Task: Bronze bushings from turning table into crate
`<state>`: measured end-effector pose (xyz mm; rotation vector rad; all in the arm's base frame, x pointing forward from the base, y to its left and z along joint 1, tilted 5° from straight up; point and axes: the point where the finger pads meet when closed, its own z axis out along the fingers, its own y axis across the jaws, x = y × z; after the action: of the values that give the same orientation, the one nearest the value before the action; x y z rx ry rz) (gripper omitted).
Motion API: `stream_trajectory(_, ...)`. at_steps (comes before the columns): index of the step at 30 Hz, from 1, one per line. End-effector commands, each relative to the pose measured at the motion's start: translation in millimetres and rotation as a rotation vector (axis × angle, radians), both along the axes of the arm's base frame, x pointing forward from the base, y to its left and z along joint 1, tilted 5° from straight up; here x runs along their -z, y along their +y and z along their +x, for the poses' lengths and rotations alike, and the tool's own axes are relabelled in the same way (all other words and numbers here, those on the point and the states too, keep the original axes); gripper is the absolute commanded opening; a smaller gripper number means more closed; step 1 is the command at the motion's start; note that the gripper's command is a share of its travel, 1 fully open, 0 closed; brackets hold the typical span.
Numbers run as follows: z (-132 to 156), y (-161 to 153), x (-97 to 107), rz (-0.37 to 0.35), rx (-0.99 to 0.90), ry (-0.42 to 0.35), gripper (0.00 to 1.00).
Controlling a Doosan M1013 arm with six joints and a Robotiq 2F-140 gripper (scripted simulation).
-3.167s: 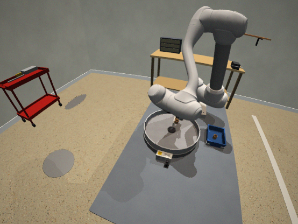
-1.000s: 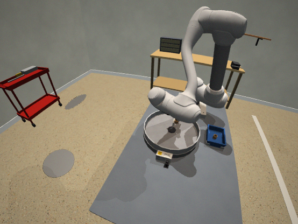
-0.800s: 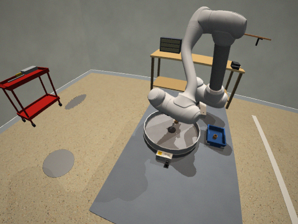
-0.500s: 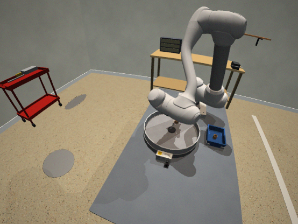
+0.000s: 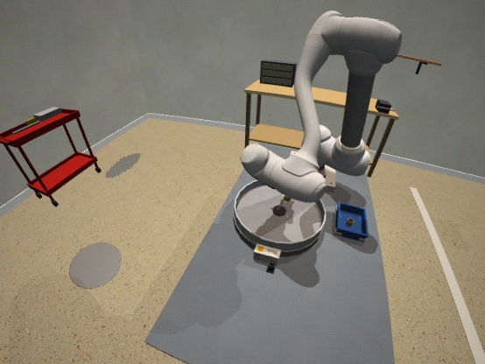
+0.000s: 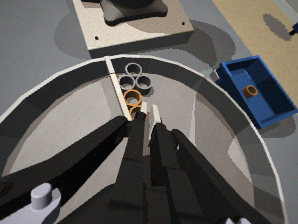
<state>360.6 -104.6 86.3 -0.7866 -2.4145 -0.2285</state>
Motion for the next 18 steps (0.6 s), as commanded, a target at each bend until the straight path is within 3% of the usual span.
stream_trajectory(1, 0.0, 0.0, -0.1, 0.0, 0.0, 0.0, 0.06)
stream_trajectory(13, 0.0, 0.0, -0.1, 0.0, 0.0, 0.0, 0.06)
stream_trajectory(14, 0.0, 0.0, -0.1, 0.0, 0.0, 0.0, 0.0)
stream_trajectory(18, 0.0, 0.0, -0.1, 0.0, 0.0, 0.0, 0.0)
